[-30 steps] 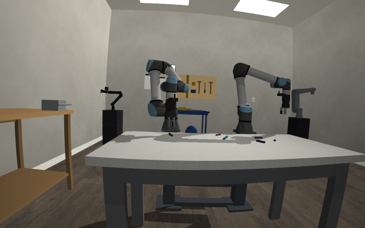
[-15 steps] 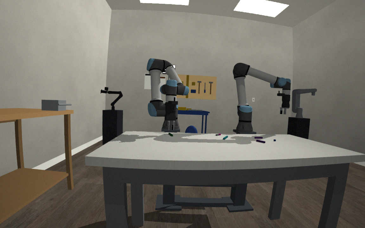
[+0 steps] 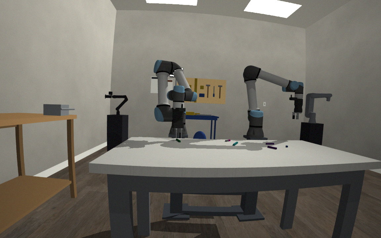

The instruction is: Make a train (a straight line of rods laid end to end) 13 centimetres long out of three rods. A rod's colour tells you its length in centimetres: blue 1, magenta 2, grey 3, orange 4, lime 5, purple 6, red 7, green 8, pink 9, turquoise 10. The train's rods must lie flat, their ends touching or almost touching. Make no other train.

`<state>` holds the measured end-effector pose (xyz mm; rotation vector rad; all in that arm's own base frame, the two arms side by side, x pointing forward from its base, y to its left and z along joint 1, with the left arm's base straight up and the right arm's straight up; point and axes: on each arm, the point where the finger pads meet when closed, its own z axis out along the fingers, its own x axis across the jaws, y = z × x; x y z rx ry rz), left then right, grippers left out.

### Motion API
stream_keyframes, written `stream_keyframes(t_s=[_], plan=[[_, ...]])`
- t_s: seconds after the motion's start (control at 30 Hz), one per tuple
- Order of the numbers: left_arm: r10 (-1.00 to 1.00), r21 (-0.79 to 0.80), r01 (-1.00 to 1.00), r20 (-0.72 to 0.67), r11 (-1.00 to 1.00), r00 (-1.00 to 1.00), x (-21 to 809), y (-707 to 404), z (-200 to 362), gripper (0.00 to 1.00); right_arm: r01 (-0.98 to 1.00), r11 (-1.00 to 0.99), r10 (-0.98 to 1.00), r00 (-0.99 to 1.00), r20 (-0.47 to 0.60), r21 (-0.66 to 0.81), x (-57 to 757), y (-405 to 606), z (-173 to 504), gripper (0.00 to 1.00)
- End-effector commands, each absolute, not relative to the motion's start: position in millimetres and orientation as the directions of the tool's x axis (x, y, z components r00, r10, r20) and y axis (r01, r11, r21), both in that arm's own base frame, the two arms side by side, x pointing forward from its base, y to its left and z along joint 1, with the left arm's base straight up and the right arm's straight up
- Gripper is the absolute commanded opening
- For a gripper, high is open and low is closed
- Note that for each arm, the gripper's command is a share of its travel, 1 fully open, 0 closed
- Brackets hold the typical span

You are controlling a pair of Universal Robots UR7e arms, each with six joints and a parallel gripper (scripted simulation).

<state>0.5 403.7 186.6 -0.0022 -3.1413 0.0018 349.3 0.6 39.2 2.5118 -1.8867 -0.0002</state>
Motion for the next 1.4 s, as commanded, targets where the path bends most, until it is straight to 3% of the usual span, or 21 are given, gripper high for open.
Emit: stream_keyframes(t_s=[0.0, 1.37], plan=[[0.001, 0.000, 0.001, 0.000, 1.000, -1.000, 0.6, 404.0, 187.0, 1.00, -0.960, -0.279, -0.960, 0.279, 0.000, -0.001, 349.9, 0.7, 37.1, 0.54], [0.001, 0.000, 0.001, 0.000, 1.000, -1.000, 0.6, 404.0, 187.0, 1.00, -0.960, -0.279, -0.960, 0.279, 0.000, -0.001, 349.9, 0.7, 29.1, 0.54]])
